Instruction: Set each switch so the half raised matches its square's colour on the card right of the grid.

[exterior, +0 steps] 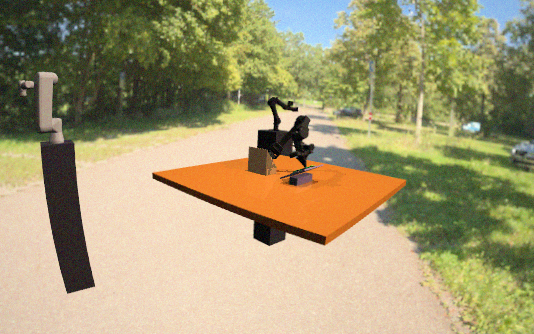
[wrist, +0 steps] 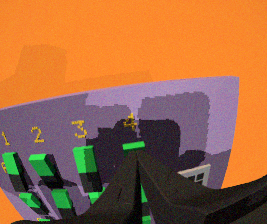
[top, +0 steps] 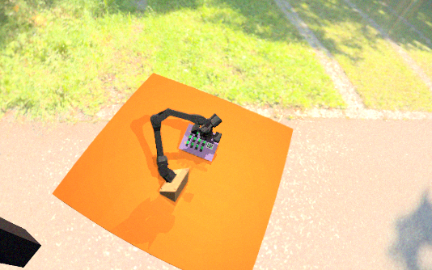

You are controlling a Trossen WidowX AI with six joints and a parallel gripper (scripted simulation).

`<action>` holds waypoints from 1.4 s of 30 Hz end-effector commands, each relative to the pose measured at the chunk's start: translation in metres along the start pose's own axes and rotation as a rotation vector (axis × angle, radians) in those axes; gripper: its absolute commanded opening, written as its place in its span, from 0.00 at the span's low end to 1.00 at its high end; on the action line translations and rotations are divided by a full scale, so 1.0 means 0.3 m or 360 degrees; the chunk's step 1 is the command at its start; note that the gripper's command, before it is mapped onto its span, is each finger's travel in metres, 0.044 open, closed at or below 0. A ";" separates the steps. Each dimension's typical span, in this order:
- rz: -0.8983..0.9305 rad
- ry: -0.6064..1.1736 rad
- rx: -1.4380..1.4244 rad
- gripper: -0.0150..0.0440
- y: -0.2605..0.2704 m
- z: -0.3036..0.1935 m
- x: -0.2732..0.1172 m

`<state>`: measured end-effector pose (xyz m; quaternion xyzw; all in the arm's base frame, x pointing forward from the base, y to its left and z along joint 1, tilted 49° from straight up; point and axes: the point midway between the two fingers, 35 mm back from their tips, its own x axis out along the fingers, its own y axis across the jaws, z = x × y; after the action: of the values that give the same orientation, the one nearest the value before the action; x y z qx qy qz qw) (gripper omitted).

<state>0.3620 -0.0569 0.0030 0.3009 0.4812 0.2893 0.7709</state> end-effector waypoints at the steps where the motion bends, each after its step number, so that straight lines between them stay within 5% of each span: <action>1: 0.0007 -0.0001 0.0011 0.25 0.002 -0.001 0.004; 17: 0.0007 -0.0001 0.0011 0.25 0.002 -0.001 0.011; 23: 0.0002 -0.0037 0.0012 0.25 -0.002 -0.010 -0.197; 28: 0.0002 -0.0039 0.0013 0.25 0.004 -0.013 -0.207; 42: 0.0009 -0.0034 0.0023 0.25 0.335 -0.274 -0.199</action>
<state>0.2589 -0.0290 0.0819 0.3052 0.4736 0.2853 0.7753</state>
